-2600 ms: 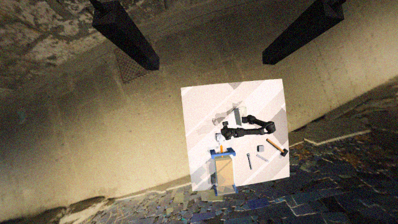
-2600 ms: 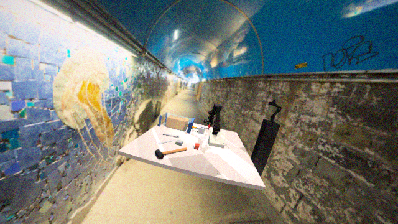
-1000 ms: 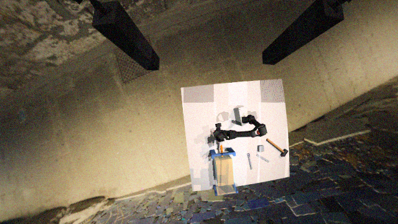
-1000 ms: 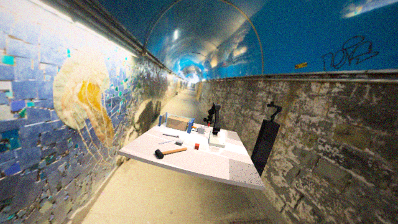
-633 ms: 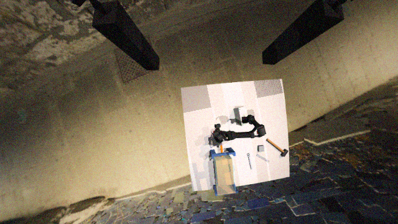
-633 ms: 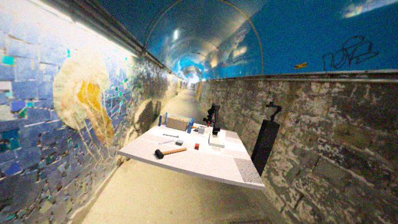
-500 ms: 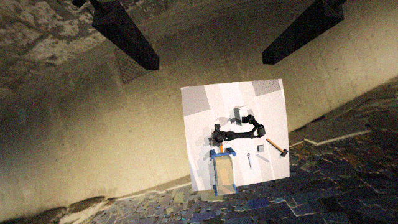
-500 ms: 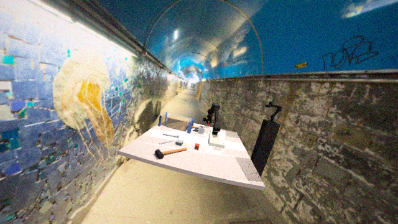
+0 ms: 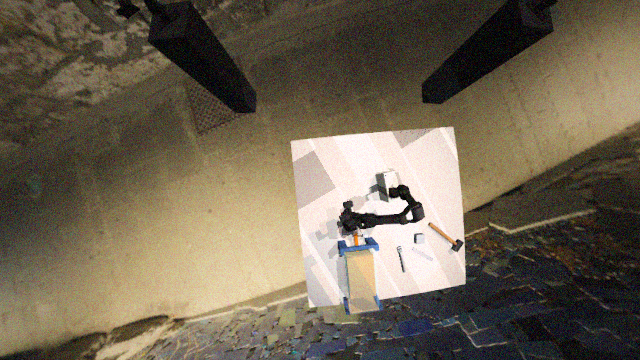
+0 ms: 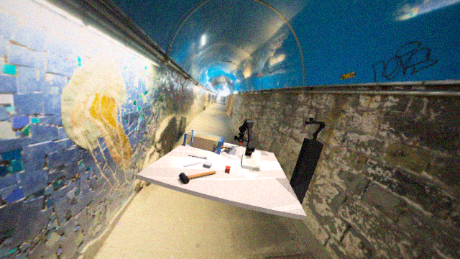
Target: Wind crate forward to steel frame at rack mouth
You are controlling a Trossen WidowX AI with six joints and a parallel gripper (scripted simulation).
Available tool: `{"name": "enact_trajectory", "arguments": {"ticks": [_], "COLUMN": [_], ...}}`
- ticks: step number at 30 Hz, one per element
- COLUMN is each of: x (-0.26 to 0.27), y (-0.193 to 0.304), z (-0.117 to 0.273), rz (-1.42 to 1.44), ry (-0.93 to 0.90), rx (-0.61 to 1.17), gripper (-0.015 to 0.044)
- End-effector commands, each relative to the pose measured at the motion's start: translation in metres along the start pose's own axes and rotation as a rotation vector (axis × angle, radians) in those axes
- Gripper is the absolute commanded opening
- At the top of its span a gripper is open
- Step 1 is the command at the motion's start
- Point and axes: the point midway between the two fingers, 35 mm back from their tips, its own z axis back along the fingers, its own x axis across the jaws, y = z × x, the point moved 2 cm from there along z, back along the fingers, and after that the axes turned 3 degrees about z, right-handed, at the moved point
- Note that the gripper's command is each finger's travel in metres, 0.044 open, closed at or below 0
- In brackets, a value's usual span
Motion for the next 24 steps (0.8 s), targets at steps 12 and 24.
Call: {"name": "enact_trajectory", "arguments": {"ticks": [12, 24], "x": [0.022, 0.035], "y": [-0.017, -0.024], "z": [-0.008, -0.01], "rz": [0.009, 0.01], "ry": [-0.026, -0.027], "rx": [-0.018, -0.018], "gripper": [0.0, 0.0]}}
